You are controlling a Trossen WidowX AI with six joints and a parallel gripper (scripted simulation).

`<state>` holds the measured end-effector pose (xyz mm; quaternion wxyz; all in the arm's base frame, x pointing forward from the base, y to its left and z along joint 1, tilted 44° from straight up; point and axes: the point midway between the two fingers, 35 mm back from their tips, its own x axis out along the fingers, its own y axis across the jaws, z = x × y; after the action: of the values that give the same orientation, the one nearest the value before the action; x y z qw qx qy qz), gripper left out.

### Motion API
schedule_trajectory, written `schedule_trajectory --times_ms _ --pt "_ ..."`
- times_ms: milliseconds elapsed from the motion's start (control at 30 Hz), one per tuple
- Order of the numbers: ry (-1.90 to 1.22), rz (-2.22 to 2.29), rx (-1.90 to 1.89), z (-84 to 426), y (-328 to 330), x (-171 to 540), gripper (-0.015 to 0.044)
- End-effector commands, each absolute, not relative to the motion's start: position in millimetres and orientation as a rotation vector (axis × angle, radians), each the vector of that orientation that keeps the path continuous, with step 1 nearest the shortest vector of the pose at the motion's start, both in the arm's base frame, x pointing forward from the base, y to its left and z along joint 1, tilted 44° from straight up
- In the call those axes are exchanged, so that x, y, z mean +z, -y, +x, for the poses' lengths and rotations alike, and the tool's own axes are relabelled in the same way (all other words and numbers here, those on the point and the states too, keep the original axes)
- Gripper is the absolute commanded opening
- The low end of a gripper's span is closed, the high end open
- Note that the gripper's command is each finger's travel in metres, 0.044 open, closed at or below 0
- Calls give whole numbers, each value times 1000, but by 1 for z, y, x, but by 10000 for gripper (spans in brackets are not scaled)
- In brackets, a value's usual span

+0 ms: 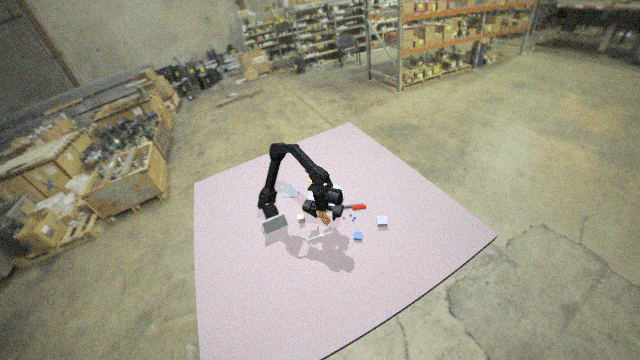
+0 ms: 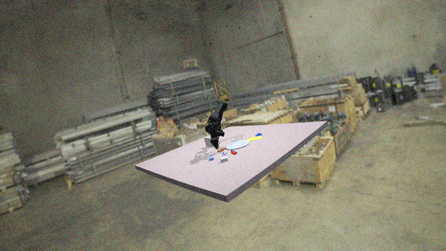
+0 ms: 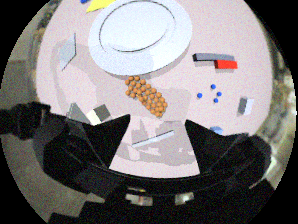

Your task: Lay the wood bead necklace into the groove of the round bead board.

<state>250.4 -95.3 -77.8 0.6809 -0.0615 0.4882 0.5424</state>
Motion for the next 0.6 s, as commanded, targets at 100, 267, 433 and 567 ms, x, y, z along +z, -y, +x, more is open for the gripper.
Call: schedule_trajectory --times_ms 100,267,433,567 --pt "-1098 -142 1221 250 96 -78 440" --pt "-1098 -142 1221 250 96 -78 440" --pt "-1238 45 1076 252 96 -76 335" --pt "-1434 346 818 254 97 -73 310"
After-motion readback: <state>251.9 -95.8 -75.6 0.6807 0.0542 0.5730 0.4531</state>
